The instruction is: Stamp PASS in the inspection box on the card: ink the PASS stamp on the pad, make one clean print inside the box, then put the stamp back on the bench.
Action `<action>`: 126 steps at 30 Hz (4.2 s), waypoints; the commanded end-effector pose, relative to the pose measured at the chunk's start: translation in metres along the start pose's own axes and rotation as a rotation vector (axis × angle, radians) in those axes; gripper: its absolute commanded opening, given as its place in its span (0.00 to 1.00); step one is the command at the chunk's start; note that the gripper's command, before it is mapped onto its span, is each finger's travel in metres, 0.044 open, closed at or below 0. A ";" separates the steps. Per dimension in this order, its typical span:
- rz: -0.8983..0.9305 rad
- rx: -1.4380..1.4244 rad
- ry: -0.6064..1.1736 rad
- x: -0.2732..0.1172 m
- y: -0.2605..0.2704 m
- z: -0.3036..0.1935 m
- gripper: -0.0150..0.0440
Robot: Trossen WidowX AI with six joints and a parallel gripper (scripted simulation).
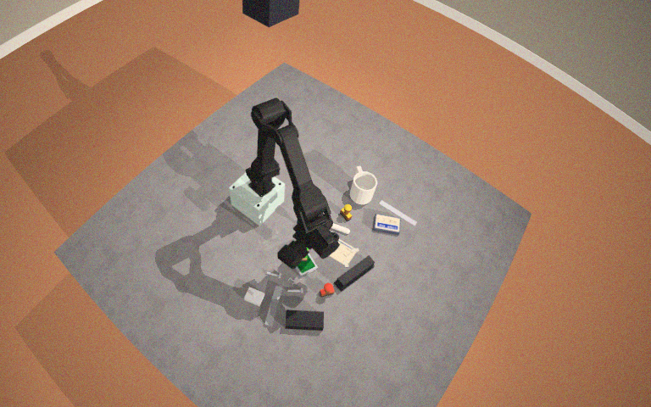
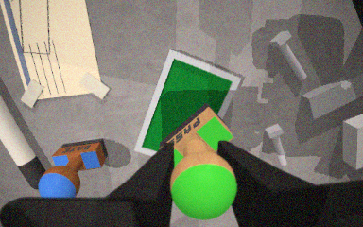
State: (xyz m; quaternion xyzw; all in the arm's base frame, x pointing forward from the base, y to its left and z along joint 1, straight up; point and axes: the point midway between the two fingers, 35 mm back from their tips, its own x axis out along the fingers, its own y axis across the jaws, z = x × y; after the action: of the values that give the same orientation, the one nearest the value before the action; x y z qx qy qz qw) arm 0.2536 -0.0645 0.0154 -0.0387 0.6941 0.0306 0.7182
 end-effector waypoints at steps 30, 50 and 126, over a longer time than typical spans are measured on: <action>0.005 -0.001 0.009 0.025 0.001 -0.002 0.25; 0.004 -0.001 0.009 0.037 0.002 -0.003 0.25; 0.004 -0.001 0.009 0.040 0.002 -0.003 0.25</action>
State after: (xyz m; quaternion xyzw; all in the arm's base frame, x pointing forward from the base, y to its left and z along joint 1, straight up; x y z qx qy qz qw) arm 0.2516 -0.0637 -0.0257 -0.0383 0.6966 0.0317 0.7157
